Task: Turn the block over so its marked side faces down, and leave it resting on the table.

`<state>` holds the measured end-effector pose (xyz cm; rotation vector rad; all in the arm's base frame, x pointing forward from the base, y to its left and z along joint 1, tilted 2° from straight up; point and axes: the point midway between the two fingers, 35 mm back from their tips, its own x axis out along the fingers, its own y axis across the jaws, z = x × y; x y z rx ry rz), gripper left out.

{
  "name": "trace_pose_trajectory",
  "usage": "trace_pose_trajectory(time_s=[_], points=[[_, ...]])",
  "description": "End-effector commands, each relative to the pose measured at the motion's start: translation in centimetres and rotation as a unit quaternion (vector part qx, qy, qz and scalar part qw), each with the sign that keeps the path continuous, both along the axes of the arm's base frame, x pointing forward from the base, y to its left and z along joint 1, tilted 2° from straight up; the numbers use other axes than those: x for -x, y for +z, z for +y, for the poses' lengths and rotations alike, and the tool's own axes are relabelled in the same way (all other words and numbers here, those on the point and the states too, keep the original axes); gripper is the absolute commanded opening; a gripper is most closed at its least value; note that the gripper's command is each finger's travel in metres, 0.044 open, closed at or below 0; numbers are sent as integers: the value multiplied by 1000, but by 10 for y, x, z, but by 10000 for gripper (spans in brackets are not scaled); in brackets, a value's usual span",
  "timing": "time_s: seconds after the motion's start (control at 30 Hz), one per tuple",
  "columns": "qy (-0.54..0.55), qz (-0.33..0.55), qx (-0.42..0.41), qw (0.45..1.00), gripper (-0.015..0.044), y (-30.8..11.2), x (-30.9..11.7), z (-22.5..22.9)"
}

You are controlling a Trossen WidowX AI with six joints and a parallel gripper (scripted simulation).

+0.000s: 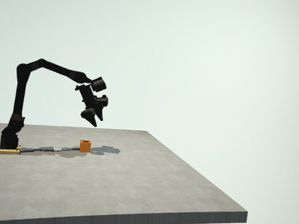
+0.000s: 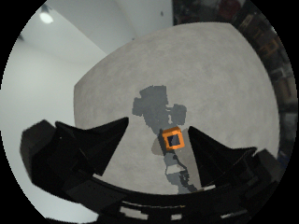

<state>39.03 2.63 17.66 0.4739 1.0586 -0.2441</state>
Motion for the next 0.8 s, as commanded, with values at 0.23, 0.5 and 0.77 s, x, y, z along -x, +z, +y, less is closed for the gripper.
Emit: trace_pose_trajectory(time_s=[0.23, 0.5, 0.77], points=[[240, 212, 62, 945, 440, -28, 46, -9], [240, 212, 62, 945, 440, -63, 44, -8], [240, 212, 62, 945, 440, -78, 44, -8]])
